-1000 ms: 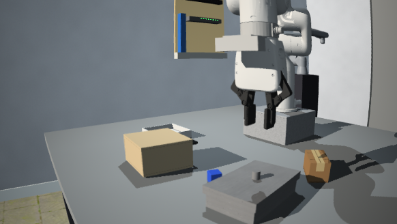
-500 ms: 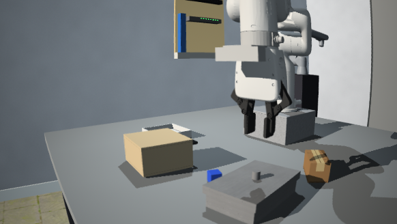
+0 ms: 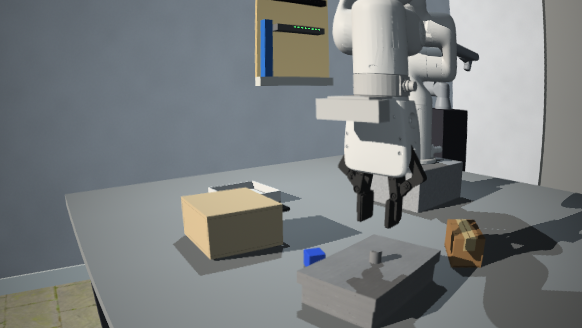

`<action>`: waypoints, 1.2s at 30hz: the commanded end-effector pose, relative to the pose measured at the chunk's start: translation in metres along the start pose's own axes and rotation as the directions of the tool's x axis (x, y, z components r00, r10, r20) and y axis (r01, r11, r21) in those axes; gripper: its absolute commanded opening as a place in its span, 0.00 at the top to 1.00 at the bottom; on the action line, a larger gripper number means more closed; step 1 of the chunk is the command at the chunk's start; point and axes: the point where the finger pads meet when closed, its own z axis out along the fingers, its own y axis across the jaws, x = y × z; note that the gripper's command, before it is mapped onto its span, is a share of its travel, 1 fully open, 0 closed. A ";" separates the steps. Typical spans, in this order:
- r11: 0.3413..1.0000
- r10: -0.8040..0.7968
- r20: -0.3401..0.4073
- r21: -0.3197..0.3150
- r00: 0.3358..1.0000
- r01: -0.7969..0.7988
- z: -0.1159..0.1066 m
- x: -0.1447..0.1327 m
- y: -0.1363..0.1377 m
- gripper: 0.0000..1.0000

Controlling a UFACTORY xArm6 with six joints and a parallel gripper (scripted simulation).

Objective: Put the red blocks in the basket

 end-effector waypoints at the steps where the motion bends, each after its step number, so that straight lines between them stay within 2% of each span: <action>1: 1.000 0.000 -0.007 0.003 1.000 0.000 0.002 0.002 -0.001 0.56; 15: 1.000 0.000 -0.007 0.003 1.000 0.000 0.027 0.003 -0.001 0.56; 36: 1.000 0.000 -0.007 0.003 1.000 0.000 0.030 0.003 -0.001 0.56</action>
